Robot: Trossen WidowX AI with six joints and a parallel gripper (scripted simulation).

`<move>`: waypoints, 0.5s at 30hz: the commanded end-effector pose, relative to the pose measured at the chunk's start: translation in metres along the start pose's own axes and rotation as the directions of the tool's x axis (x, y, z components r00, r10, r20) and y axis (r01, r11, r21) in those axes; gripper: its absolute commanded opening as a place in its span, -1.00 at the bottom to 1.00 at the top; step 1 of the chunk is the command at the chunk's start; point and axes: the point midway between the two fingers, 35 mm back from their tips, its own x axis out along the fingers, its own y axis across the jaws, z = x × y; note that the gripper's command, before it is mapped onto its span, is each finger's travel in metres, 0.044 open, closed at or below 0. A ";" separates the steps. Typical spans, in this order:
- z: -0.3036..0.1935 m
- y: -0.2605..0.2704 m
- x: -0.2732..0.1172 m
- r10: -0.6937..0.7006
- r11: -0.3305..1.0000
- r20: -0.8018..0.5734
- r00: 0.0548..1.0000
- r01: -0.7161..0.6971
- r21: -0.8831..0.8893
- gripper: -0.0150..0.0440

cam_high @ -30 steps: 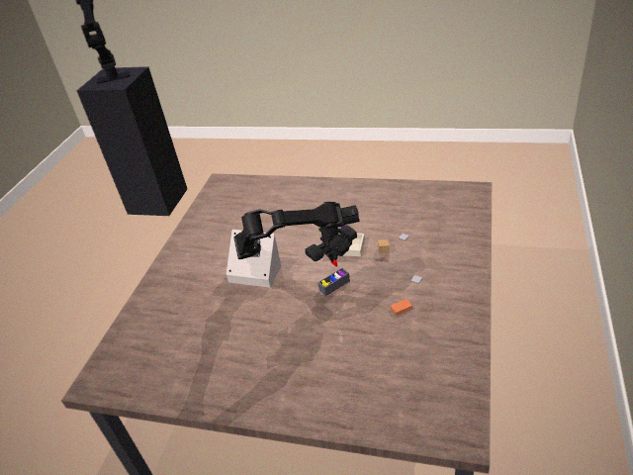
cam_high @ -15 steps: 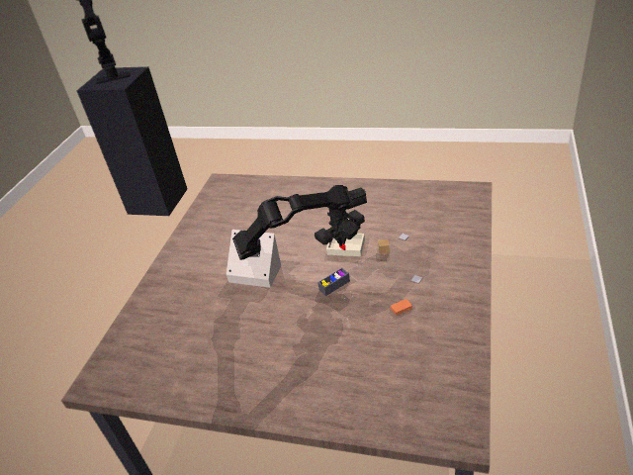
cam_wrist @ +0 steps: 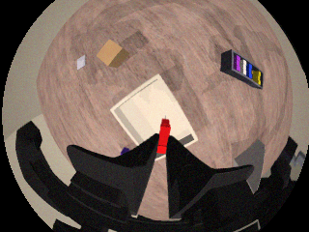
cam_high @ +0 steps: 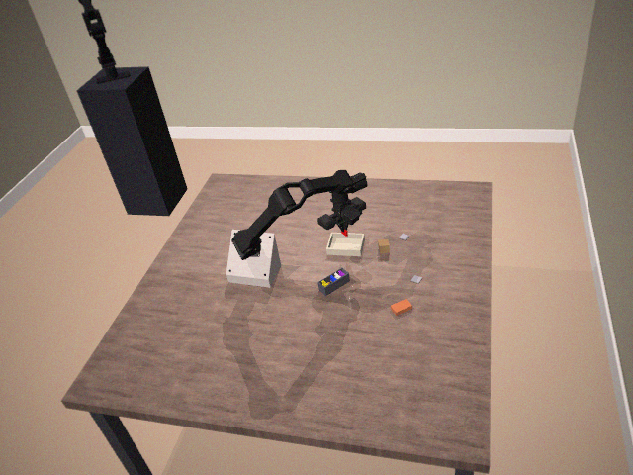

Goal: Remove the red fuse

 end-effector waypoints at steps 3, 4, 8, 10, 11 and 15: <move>-0.019 0.013 0.003 -0.005 1.000 -0.002 1.000 0.005 0.007 -0.49; -0.019 0.013 0.003 -0.005 1.000 -0.002 1.000 0.005 0.007 -0.49; -0.018 0.013 0.007 -0.005 1.000 -0.002 1.000 0.005 0.007 -0.49; -0.018 0.013 0.010 -0.005 1.000 -0.002 1.000 0.005 0.007 -0.49; -0.018 0.013 0.012 -0.005 1.000 -0.002 1.000 0.005 0.007 -0.49; -0.018 0.014 0.018 -0.005 1.000 -0.002 1.000 0.005 0.007 -0.49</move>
